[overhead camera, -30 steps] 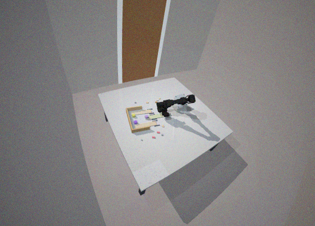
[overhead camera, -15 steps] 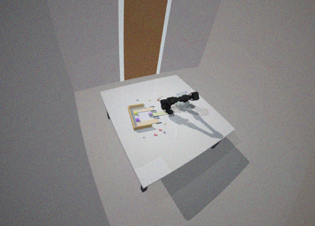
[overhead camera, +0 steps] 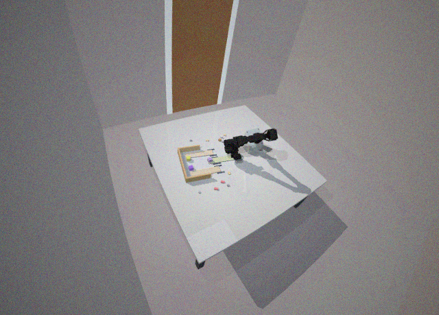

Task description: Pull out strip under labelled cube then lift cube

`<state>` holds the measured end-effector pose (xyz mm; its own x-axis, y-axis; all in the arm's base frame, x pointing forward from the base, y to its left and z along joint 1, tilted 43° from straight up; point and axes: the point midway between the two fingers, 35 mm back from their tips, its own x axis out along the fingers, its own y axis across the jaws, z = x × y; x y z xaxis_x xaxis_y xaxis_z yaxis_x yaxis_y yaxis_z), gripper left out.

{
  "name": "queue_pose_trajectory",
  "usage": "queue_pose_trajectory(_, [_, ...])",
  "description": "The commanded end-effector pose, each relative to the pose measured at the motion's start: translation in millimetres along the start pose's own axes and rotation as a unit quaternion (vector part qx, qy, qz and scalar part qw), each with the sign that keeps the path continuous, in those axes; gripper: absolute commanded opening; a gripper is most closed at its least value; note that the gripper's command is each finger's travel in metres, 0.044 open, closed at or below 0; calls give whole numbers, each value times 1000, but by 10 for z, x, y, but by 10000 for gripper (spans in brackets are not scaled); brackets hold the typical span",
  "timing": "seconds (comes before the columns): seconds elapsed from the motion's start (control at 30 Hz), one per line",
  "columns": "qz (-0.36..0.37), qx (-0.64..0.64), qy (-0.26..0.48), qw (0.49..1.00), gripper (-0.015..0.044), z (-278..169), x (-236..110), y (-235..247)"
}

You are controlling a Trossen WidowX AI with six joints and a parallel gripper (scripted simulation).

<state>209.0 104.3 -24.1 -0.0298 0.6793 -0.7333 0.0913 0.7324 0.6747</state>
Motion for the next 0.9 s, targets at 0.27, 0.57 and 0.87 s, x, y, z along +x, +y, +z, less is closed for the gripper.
queue_pose_trajectory(0.27, [1, 6, 12, 1000, 0, -91, 35, -3])
queue_pose_trajectory(0.57, [1, 6, 12, 1000, 0, -91, 35, -3])
queue_pose_trajectory(0.87, [-1, 2, 4, 1000, 0, 14, -146, -9])
